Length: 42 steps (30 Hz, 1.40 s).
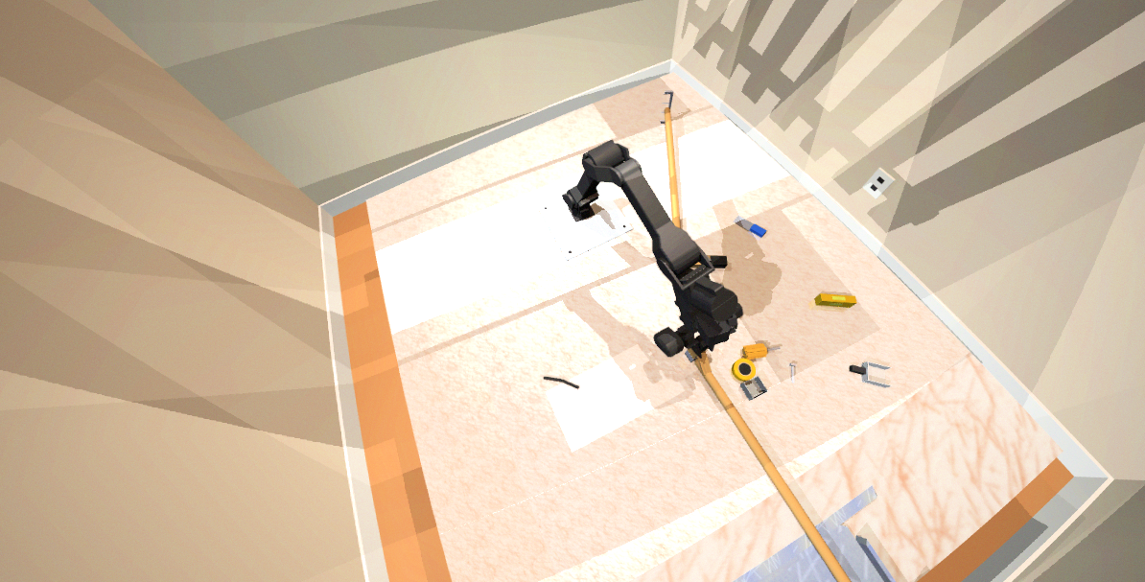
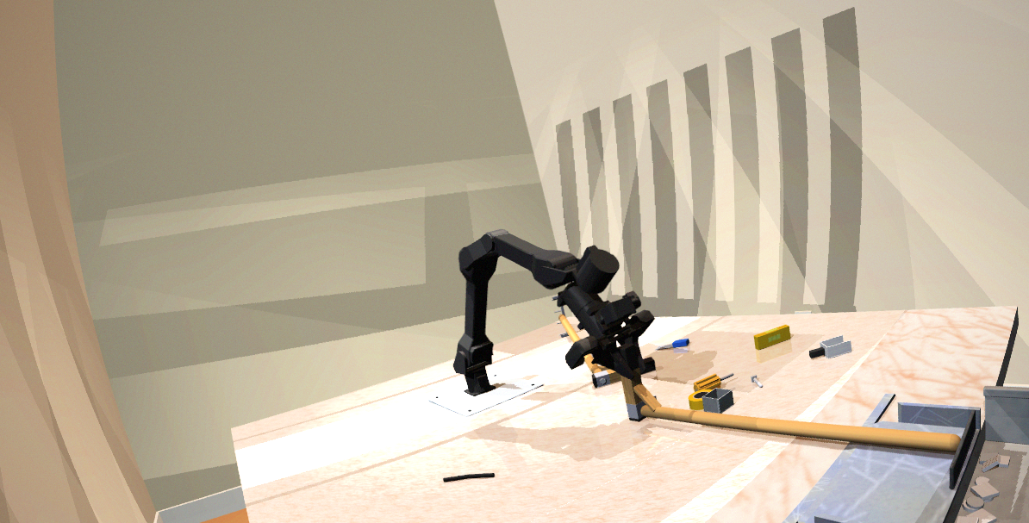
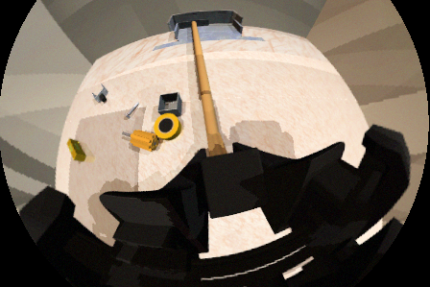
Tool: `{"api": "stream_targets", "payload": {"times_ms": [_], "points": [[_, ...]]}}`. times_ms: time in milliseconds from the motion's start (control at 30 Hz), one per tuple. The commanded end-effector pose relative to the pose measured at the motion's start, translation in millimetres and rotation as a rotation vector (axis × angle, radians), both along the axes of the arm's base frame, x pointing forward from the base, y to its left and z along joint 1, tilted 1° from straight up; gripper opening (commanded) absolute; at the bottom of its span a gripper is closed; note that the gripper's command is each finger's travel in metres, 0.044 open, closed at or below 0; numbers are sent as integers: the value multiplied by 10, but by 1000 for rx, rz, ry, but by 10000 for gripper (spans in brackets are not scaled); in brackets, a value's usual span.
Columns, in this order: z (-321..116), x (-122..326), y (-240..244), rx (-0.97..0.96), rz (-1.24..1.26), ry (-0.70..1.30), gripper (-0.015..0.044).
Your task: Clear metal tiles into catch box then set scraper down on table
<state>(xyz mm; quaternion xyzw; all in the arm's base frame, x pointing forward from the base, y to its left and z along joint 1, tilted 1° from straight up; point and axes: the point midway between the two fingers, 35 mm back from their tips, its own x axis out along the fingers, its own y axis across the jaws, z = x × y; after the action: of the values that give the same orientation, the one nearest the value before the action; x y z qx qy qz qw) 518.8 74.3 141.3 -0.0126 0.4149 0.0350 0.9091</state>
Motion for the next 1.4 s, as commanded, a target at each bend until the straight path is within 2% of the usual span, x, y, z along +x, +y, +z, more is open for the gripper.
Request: {"api": "stream_targets", "payload": {"times_ms": [0, 800, 1367], "points": [[0, 0, 0, 0, 0, 0, 0], [8, 11, 0, 0, 1, -5, 0], [74, -214, 4, 1, 2, -6, 0]]}}
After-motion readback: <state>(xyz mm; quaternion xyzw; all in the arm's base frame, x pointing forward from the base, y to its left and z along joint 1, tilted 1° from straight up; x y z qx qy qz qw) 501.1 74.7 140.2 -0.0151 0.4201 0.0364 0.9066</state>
